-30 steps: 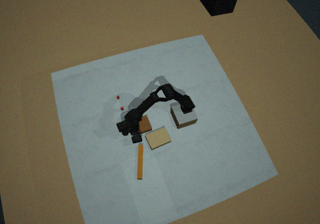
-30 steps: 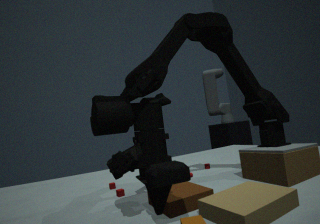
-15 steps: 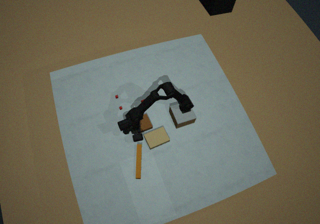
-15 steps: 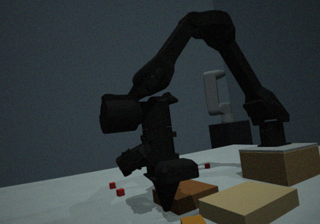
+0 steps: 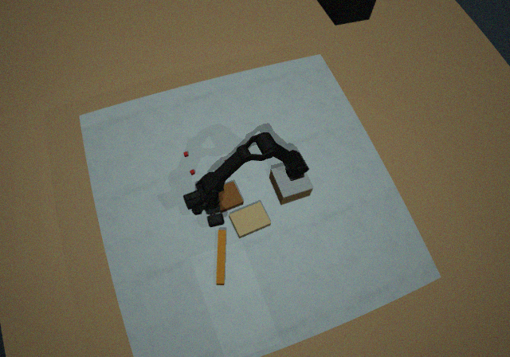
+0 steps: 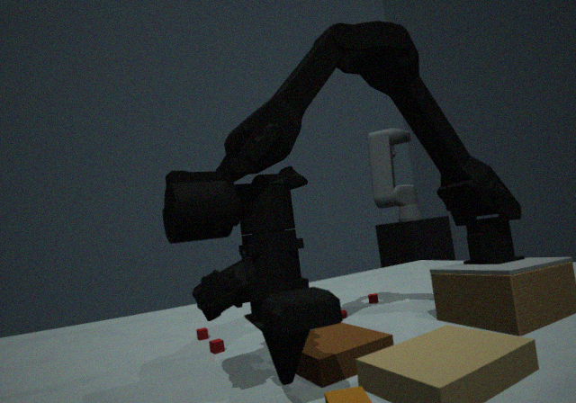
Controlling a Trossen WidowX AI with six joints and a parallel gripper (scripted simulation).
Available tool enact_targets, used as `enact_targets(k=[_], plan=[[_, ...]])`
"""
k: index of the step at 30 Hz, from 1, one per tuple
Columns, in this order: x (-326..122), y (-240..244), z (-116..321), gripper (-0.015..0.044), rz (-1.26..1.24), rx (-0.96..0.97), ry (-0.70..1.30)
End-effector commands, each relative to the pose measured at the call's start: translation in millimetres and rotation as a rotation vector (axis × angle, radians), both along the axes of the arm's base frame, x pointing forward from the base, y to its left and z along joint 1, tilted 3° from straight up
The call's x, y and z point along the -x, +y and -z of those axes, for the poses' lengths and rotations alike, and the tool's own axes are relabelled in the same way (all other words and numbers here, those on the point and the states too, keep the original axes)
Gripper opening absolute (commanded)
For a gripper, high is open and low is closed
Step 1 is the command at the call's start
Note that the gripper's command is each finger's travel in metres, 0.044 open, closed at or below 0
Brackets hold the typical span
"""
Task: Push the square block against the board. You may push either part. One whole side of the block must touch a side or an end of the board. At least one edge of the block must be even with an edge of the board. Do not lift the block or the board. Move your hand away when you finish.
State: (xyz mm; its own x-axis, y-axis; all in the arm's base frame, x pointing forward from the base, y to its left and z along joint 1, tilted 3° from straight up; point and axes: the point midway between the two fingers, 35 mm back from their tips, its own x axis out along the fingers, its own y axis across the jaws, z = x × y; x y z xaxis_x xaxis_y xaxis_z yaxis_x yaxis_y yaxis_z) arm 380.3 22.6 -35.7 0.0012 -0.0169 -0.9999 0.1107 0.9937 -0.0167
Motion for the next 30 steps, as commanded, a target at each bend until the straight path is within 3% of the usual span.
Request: enact_targets(k=[1, 17, 22, 30], plan=[[-7, -1, 1, 0.0, -0.003, 0.002, 0.002], [-31, -3, 2, 0.0, -0.003, 0.003, 0.0], [-28, -1, -50, 0.0, -0.003, 0.002, 0.0], [-25, -6, -49, 0.0, -0.025, 0.001, -0.002]])
